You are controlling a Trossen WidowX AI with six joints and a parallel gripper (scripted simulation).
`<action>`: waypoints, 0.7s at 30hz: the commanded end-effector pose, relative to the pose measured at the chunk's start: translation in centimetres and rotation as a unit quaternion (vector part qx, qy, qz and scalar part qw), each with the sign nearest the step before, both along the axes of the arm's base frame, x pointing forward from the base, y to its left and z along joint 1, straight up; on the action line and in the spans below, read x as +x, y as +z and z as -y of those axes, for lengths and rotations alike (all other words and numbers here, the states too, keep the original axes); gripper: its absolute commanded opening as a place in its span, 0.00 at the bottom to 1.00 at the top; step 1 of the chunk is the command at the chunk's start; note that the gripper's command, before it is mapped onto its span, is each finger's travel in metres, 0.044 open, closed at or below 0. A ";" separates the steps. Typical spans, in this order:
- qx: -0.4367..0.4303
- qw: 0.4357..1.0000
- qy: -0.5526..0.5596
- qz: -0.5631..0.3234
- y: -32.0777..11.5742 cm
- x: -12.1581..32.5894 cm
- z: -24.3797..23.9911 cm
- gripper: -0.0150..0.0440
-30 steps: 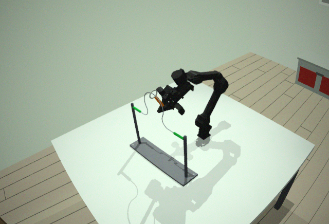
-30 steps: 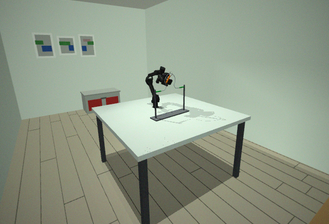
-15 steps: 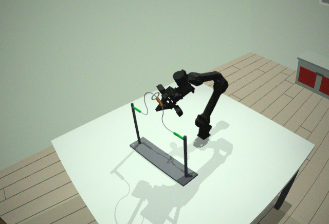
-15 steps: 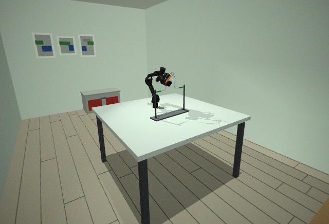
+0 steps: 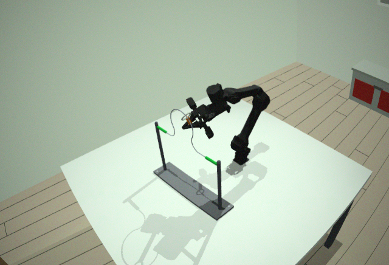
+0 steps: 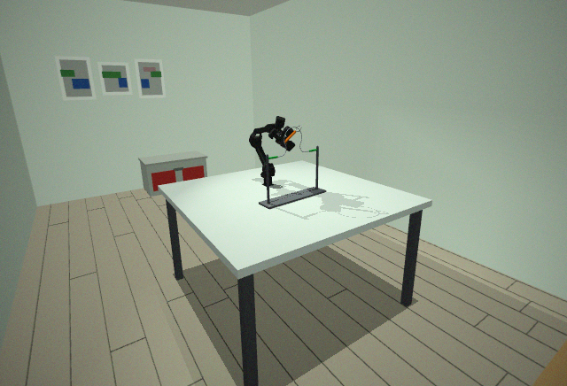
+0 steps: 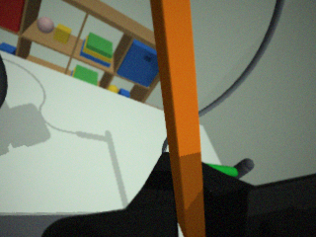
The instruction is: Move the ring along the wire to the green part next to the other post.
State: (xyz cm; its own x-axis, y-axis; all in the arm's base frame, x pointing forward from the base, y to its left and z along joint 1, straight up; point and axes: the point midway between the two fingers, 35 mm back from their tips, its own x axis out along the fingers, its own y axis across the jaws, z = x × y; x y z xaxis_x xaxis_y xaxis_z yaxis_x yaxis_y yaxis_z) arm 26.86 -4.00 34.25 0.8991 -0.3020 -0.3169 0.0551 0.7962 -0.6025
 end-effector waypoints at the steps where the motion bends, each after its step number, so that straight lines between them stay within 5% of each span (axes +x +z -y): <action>1: -0.031 1.000 -0.002 0.002 0.1 0.0 0.3 0.00; 21: -0.177 0.984 -0.004 0.014 1.1 0.0 1.2 0.00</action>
